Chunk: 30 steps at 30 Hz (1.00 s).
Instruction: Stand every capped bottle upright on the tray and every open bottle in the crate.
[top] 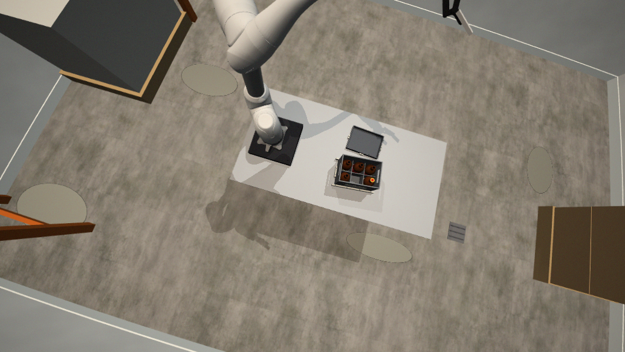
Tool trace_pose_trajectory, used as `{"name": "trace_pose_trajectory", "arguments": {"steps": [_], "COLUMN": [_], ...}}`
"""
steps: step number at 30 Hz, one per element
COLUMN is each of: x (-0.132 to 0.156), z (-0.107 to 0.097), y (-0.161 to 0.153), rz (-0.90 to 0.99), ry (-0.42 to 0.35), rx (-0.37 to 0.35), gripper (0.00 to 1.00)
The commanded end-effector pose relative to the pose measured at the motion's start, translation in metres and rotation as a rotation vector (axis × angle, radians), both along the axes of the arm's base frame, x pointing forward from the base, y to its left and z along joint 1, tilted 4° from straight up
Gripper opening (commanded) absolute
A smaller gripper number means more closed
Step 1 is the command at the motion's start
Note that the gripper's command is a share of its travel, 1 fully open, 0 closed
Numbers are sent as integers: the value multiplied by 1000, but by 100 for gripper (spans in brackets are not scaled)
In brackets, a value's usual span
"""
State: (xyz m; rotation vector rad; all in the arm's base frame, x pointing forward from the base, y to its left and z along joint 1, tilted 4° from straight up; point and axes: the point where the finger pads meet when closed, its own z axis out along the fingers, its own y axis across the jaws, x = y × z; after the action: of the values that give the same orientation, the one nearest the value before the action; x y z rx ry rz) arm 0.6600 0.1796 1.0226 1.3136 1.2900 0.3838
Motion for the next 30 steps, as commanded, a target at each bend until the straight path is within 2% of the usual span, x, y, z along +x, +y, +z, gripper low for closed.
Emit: {"name": "trace_pose_trajectory", "arguments": {"steps": [1,25,30], "x": [0,0,0], "z": [-6,-53,-59], "y": [-7,-61,-68], "rz": [1,12,14], "ry": [30,284,316], "rx": [14,128,142], "gripper": [100,100,100]}}
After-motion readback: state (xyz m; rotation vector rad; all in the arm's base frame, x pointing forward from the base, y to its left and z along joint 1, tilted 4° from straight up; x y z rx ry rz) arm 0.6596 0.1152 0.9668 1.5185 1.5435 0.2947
